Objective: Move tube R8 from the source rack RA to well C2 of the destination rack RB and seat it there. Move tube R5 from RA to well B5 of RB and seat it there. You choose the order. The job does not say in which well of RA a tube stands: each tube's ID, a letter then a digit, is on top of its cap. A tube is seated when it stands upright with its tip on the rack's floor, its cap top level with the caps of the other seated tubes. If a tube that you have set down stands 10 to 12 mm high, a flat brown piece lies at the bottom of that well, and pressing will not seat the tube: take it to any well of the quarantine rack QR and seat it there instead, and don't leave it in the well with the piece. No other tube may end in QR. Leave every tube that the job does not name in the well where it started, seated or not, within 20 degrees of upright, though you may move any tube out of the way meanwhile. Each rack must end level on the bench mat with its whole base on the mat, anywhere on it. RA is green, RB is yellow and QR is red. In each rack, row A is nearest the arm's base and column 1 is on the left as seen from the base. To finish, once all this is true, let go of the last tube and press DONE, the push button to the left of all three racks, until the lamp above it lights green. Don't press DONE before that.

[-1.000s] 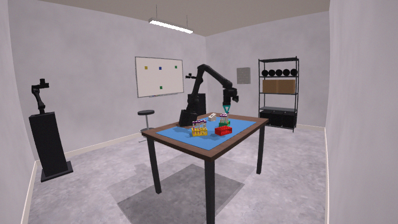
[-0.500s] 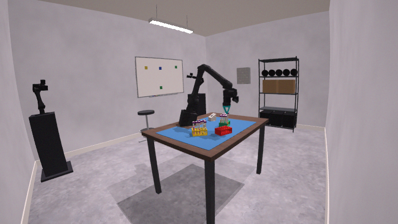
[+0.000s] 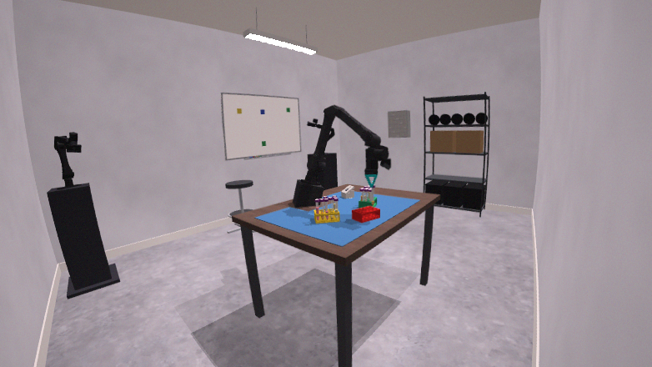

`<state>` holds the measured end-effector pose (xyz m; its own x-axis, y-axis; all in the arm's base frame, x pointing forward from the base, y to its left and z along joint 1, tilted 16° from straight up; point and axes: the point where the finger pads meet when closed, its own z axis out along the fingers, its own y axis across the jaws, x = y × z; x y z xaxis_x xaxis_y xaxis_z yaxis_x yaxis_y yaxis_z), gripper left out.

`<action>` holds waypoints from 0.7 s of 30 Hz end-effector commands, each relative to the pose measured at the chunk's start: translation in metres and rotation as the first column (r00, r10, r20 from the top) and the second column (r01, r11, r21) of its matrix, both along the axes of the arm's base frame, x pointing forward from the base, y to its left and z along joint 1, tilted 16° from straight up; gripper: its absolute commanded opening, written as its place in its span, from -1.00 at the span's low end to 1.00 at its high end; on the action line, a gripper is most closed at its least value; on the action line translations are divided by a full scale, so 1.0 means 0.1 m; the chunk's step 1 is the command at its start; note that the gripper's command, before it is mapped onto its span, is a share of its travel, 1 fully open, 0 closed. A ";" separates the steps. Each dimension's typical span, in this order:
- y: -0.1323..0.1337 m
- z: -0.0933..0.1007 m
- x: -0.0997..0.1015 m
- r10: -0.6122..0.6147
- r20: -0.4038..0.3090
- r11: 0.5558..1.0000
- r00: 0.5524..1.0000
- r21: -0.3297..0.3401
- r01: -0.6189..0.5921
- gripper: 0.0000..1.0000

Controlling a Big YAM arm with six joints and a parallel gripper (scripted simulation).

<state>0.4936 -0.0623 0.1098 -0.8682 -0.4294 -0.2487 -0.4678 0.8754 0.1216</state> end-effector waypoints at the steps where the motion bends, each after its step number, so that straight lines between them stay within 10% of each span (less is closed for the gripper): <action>1: 0.02 -0.02 0.08 -0.007 0.010 1.000 1.000 -0.002 0.007 -1.00; 21: 0.04 -0.10 0.05 -0.008 0.000 1.000 1.000 0.000 0.008 -1.00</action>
